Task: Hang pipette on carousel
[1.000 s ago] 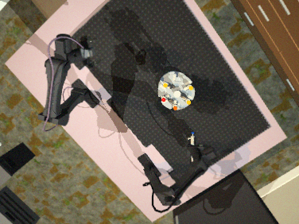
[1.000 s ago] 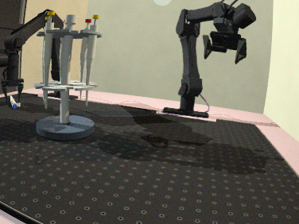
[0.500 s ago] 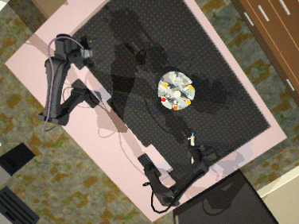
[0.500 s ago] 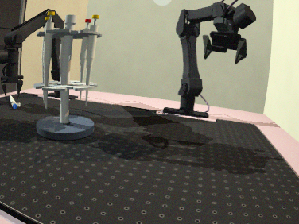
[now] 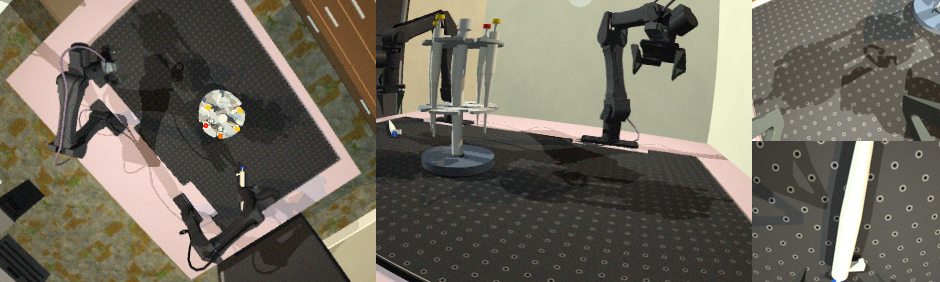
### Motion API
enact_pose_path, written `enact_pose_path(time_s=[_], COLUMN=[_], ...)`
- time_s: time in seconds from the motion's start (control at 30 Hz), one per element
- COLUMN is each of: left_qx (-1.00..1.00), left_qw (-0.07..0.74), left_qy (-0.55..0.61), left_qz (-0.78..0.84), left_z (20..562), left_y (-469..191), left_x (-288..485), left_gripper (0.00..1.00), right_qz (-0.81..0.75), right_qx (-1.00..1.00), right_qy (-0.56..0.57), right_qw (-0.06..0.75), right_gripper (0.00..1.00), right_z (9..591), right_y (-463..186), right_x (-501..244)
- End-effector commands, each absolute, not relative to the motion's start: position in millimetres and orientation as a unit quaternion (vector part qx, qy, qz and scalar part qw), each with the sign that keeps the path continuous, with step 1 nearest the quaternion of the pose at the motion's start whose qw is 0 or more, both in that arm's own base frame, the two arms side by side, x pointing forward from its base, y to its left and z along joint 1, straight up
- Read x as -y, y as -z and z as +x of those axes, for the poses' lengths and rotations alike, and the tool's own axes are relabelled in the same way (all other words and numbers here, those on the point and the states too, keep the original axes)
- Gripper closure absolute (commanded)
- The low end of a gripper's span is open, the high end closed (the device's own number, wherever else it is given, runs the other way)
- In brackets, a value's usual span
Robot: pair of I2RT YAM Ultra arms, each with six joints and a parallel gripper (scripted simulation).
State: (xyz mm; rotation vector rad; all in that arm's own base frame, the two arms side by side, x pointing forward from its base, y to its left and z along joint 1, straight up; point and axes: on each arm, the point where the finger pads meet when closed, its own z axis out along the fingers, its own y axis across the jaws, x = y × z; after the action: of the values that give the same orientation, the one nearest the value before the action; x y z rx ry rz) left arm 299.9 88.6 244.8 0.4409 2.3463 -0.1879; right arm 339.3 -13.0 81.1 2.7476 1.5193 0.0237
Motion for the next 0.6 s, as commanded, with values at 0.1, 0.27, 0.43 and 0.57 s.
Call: enact_pose_path(time_s=[0.1,0.27,0.43,0.57], left_qx=[-0.906,-0.906,-0.906,-0.906], left_qw=[0.379,0.379,0.379,0.379], left_qy=[0.069,0.069,0.069,0.069], left_qz=[0.176,0.176,0.176,0.176], left_z=[303.5,303.5,303.5,303.5], left_y=[-252.9,-252.9,-252.9,-252.9], left_x=[-91.0,-91.0,-91.0,-91.0], left_gripper=[0.0,0.0,0.0,0.0], right_qz=[0.877,0.877,0.877,0.877], right_qx=[-0.481,-0.481,-0.481,-0.481], right_qy=[-0.014,-0.014,-0.014,-0.014], right_qw=[0.014,0.014,0.014,0.013], right_gripper=[0.46,0.46,0.46,0.46], right_z=[338.0,337.4,336.9,336.4], right_y=[-115.8,-129.1,-137.1,-147.8], right_x=[15.3,15.3,15.3,15.3])
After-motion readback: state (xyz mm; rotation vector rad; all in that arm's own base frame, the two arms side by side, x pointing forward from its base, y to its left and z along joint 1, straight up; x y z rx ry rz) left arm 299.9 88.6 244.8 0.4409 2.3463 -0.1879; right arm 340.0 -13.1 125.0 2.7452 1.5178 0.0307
